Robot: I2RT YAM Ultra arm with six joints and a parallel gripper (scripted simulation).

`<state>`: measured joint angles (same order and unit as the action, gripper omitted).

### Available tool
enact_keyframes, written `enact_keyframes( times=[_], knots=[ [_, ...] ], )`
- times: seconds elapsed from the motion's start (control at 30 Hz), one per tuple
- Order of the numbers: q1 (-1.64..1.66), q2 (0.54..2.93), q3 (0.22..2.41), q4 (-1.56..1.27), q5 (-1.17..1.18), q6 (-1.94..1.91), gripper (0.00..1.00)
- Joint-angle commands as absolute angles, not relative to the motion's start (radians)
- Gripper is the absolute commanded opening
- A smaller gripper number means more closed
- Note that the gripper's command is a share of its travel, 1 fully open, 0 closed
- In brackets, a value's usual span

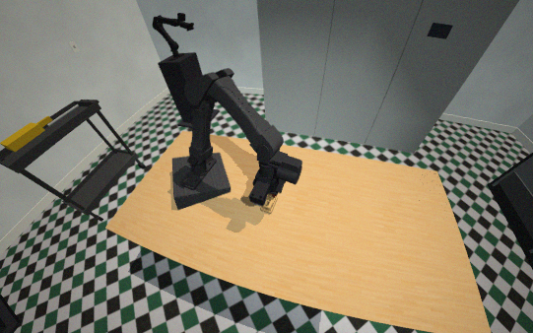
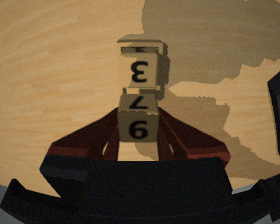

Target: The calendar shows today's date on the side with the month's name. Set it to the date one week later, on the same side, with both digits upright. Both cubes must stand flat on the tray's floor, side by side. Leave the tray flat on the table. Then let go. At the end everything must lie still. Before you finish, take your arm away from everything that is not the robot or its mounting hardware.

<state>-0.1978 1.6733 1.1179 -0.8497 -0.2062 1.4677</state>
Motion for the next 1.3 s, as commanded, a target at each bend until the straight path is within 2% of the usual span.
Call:
enact_keyframes(
  times=[0.0, 1.27],
  knots=[
    [-0.202, 1.667, 1.122, -0.848, -0.198, 1.468, 0.26],
    [-0.189, 1.706, 1.081, -0.766, -0.196, 1.482, 0.26]
  ],
)
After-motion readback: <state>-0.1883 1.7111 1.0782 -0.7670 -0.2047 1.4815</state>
